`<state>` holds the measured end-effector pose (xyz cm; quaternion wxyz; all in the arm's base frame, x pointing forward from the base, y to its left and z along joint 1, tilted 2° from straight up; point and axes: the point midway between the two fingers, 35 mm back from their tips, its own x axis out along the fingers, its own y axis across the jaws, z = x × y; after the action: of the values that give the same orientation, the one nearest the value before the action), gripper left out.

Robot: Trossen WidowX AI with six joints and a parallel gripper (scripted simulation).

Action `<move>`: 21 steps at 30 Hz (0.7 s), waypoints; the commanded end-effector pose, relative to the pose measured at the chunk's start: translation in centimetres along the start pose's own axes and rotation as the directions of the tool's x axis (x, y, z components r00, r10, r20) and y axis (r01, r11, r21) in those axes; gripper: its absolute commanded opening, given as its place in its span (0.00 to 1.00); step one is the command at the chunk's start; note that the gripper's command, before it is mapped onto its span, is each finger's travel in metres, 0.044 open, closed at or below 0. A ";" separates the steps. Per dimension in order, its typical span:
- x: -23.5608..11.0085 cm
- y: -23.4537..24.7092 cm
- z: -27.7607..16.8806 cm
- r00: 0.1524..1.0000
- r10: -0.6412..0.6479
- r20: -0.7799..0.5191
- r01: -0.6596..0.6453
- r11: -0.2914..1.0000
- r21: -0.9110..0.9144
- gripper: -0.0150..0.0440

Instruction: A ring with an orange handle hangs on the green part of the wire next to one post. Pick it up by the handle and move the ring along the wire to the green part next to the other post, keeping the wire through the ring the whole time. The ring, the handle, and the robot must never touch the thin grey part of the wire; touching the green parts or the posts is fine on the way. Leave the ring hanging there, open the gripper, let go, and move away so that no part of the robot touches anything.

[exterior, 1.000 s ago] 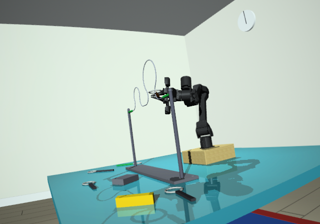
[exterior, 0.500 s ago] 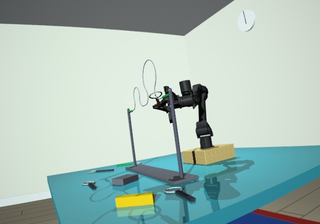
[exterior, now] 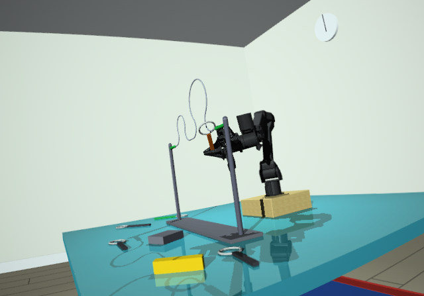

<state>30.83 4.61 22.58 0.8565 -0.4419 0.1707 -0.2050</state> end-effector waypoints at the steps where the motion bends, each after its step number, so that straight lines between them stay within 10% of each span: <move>1: -0.2 1.5 0.2 0.999 0.042 -0.004 -0.041 0.996 0.085 0.00; 21: -2.3 8.7 2.6 0.969 0.248 0.002 -0.214 0.834 0.508 0.00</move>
<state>31.66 10.81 17.49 0.9455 -0.2114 0.1888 -0.1602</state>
